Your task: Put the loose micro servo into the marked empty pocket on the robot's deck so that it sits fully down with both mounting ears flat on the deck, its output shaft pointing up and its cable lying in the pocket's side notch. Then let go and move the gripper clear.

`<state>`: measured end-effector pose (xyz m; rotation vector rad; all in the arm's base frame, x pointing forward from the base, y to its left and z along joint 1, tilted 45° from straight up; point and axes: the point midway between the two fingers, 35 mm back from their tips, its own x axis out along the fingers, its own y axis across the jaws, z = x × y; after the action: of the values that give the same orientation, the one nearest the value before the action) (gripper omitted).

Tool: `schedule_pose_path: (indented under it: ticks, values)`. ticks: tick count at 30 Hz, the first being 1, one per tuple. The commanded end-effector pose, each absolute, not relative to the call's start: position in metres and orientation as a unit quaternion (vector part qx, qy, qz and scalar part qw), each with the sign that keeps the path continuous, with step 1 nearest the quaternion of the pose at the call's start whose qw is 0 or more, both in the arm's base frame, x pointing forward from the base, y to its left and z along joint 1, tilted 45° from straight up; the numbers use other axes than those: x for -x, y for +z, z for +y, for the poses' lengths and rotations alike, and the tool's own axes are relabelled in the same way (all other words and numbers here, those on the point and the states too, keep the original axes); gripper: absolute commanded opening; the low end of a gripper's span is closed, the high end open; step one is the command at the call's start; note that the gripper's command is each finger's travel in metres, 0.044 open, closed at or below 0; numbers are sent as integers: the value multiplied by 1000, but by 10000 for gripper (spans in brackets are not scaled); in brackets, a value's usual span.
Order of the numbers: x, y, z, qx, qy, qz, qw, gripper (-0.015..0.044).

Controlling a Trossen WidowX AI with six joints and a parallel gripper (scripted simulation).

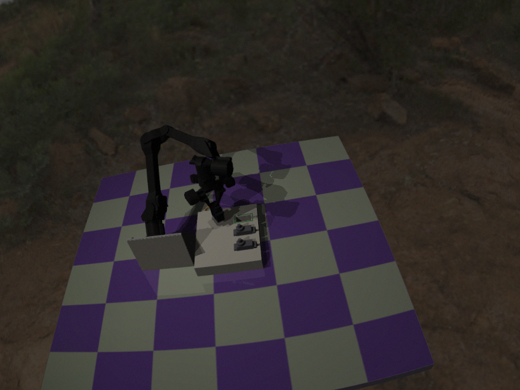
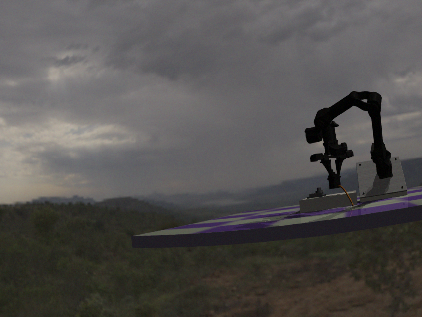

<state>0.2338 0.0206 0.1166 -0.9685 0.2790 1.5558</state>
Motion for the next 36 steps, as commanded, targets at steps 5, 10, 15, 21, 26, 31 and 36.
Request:
schedule_pose_path:
  ticks: [5,10,15,21,26,31,36]
  values:
    - [-238,112,12,423,668,121,601,0]
    - [-238,112,12,397,662,149,618,0]
    - [-238,112,12,343,647,204,650,0]
    - [-238,112,12,275,622,270,682,0]
    - [-238,112,12,215,597,322,702,0]
    - [-238,112,12,154,567,372,718,0]
    - [-238,112,12,92,533,419,729,0]
